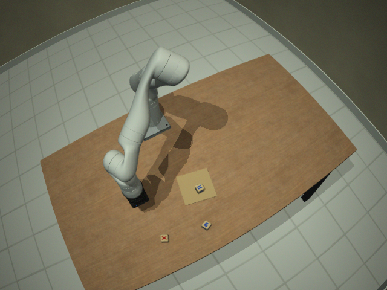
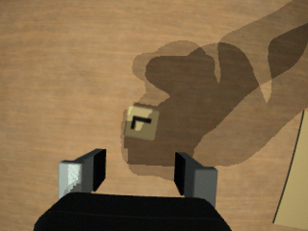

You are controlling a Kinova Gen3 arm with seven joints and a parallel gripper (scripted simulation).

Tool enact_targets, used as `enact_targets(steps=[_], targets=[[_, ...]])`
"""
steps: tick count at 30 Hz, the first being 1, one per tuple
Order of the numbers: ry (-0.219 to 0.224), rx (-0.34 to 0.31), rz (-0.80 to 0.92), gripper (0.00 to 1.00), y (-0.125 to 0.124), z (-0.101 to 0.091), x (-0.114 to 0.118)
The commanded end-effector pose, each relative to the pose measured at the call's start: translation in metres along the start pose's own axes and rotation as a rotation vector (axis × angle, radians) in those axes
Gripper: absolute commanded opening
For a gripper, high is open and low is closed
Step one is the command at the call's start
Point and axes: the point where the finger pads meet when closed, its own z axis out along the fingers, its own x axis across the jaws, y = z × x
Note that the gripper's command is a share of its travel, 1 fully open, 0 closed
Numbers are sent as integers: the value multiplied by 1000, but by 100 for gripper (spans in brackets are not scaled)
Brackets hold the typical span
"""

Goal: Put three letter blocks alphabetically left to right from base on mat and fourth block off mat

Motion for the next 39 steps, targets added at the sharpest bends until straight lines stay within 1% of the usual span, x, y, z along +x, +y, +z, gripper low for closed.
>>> enact_targets(steps=[1,35,37,39], targets=[[-1,-2,0,100,0,-1,0],[-1,-2,2,100,0,-1,0],[-3,-2,28,100,-6,-12,-1],[-4,-2,82,100,-18,-33,-2]])
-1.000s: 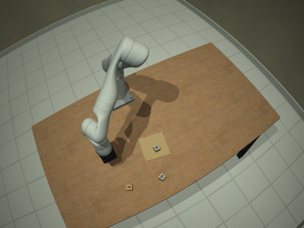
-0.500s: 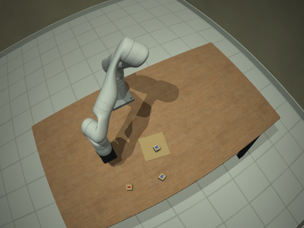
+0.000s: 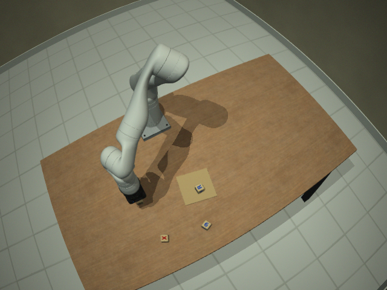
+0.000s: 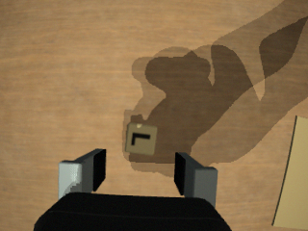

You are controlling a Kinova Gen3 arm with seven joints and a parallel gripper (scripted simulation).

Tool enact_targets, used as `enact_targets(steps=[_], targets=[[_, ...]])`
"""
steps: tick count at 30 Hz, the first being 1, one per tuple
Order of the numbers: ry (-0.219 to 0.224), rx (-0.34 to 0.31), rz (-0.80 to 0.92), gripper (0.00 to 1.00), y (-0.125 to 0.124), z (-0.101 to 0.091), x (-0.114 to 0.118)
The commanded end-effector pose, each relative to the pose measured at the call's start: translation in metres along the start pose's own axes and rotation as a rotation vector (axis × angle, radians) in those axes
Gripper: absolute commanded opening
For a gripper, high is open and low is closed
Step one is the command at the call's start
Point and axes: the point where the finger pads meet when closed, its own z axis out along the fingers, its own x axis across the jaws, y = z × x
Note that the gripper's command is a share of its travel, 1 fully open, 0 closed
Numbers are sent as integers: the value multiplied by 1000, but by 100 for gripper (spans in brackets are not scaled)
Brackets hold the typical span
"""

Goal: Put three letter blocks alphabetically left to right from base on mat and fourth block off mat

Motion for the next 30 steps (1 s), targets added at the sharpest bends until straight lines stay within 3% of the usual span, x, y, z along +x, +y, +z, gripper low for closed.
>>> enact_targets(steps=[1,4,19,25,30], targets=[[-3,-21,54,100,-10,-29,-2],[-2,-22,84,100,-17,-39,-2],[-2,-22,84,100,-17,-39,-2],[-2,-21,85,100,-16,4,-1],[-2,-20,85,100,-16,8,-1]])
